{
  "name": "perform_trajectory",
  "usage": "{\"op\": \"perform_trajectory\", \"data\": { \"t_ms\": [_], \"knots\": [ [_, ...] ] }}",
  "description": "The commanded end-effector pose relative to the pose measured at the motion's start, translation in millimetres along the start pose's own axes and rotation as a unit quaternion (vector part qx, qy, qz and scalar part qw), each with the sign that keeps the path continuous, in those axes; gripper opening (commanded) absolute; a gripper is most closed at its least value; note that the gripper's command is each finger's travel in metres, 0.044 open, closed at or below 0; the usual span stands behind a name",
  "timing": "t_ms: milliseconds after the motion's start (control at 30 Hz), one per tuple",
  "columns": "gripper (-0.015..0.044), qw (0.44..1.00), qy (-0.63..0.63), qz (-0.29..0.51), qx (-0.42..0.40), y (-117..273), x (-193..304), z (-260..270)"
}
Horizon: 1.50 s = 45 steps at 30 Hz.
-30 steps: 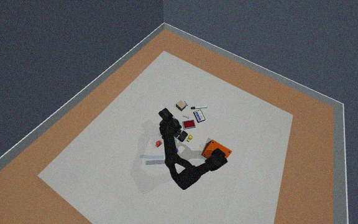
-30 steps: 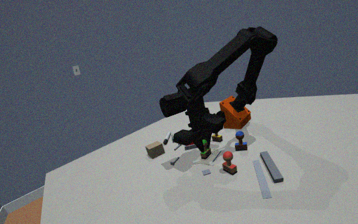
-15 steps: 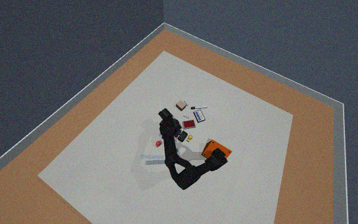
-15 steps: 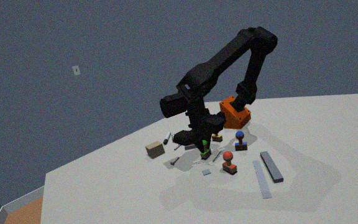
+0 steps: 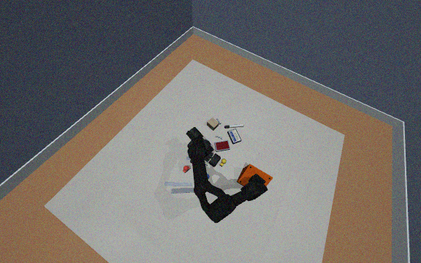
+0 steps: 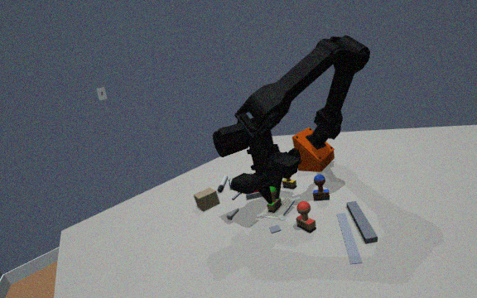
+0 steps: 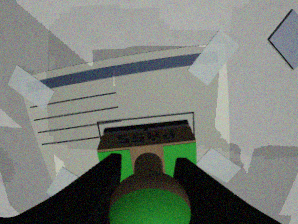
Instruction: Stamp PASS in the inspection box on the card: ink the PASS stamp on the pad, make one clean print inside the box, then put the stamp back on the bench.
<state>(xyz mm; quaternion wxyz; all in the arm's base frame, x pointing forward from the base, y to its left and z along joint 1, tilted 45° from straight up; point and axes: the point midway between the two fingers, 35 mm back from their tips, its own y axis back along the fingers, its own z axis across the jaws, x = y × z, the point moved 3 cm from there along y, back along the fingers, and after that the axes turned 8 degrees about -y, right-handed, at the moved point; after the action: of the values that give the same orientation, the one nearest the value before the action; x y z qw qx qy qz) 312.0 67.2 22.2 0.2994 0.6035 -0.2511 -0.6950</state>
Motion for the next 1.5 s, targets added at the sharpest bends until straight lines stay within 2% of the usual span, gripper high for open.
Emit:
{"op": "perform_trajectory", "data": {
  "t_ms": [0, 1467],
  "knots": [
    [0.0000, 1.000, -0.001, -0.002, 0.000, -1, -1, 0],
    [0.0000, 1.000, -0.001, -0.002, 0.000, 8, 0, 0]
  ]
}}
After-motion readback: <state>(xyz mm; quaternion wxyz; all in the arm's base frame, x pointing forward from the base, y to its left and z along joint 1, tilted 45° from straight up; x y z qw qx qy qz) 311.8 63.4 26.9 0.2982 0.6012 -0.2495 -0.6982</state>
